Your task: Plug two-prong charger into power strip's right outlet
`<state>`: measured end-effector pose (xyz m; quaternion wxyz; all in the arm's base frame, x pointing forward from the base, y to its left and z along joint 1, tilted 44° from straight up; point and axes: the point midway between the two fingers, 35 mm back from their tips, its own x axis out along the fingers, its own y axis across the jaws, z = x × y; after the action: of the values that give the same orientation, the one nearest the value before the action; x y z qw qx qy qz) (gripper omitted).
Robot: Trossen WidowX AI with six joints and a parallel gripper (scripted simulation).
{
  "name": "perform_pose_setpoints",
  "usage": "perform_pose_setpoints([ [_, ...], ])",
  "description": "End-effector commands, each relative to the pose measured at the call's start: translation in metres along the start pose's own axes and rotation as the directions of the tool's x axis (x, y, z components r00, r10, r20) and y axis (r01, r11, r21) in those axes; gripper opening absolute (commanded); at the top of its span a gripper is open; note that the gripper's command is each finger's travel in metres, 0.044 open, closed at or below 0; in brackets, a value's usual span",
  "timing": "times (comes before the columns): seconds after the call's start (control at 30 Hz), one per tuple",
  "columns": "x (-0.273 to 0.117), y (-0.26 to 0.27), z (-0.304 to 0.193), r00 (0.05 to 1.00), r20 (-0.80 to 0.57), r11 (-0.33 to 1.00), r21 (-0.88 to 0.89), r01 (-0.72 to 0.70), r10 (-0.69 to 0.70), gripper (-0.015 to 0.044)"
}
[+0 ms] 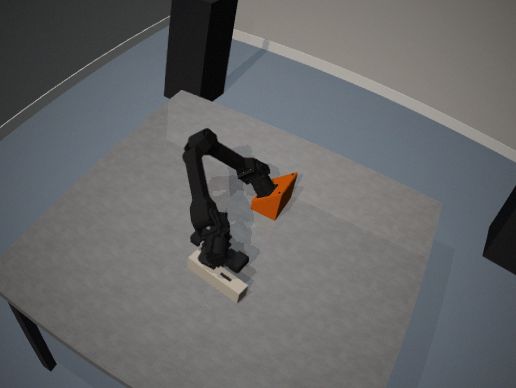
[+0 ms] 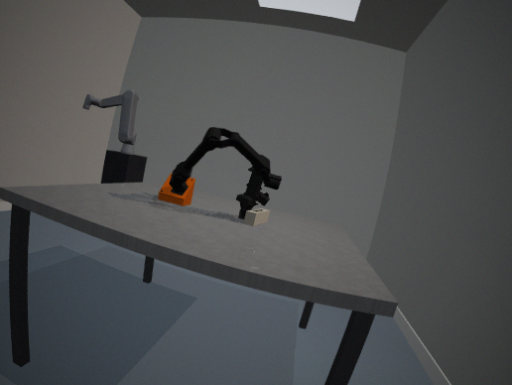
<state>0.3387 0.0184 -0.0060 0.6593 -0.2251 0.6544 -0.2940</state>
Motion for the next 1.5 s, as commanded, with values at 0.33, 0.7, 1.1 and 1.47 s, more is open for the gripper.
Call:
perform_pose_setpoints([
  [0.33,-0.0063,-0.0010,0.0069,1.000,0.029,1.000,0.017,0.001,-0.001,0.0000],
  [0.7,-0.0067,-0.0013,0.0075,1.000,0.029,1.000,0.017,0.001,-0.001,0.0000],
  [1.1,-0.0052,-0.0014,0.0078,1.000,0.029,1.000,0.017,0.001,-0.001,0.0000],
  [1.47,-0.0038,-0.0015,0.0080,1.000,0.029,1.000,0.017,0.001,-0.001,0.0000],
])
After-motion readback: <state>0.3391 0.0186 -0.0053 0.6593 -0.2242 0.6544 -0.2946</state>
